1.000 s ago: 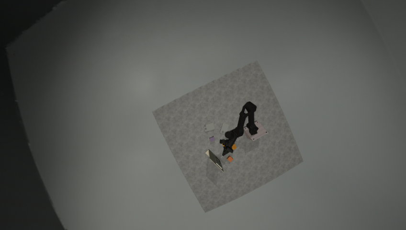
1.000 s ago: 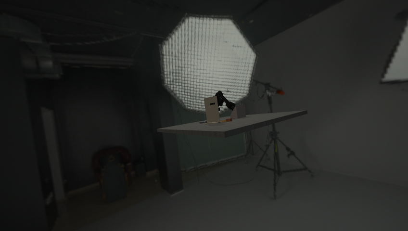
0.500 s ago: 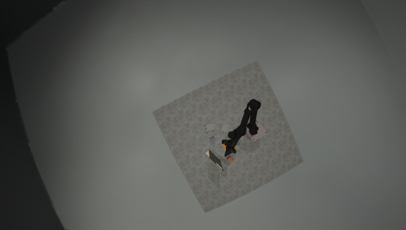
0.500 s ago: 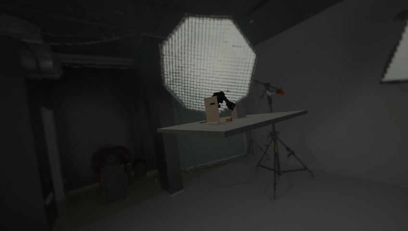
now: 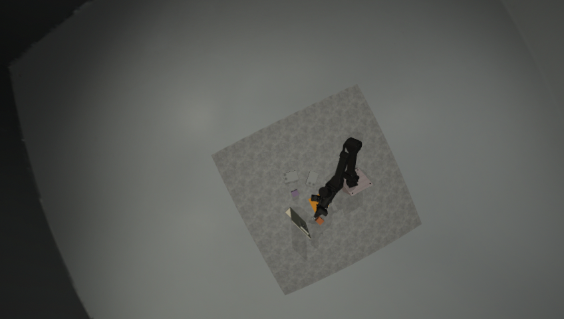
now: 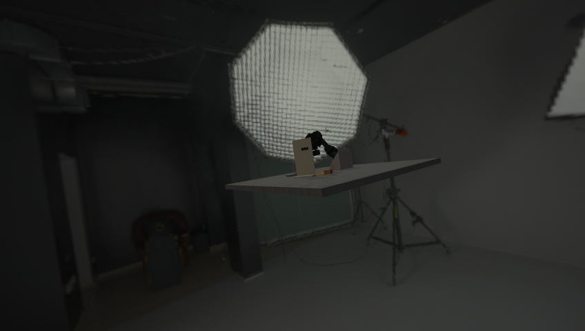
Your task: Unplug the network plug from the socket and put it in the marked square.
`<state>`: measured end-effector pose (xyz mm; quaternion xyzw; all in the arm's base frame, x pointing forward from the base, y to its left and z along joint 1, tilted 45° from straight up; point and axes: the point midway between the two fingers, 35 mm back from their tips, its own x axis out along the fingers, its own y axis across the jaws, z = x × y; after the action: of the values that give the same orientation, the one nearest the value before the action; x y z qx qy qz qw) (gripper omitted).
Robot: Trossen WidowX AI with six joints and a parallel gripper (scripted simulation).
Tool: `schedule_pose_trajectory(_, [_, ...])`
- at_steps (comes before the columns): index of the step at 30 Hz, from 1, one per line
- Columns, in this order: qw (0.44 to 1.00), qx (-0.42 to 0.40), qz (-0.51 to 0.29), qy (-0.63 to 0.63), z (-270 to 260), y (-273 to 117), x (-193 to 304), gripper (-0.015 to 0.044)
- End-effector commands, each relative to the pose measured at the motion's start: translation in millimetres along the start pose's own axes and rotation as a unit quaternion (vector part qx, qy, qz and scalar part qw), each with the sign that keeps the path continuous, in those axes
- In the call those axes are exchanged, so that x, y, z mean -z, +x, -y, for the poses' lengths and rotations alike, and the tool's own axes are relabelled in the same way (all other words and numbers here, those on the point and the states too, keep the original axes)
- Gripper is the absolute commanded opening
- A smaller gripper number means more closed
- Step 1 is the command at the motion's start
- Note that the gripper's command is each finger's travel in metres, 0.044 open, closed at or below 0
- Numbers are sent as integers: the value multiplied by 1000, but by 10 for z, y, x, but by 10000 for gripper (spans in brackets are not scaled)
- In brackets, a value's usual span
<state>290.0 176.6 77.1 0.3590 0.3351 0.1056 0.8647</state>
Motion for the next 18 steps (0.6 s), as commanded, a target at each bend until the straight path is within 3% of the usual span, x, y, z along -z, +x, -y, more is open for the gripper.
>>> schedule_pose_trajectory(1, [998, 62, 6, 30, 226, 57, 99, 0])
schedule_pose_trajectory(18, [952, 277, 96, 82, 1049, -19, 355, 0])
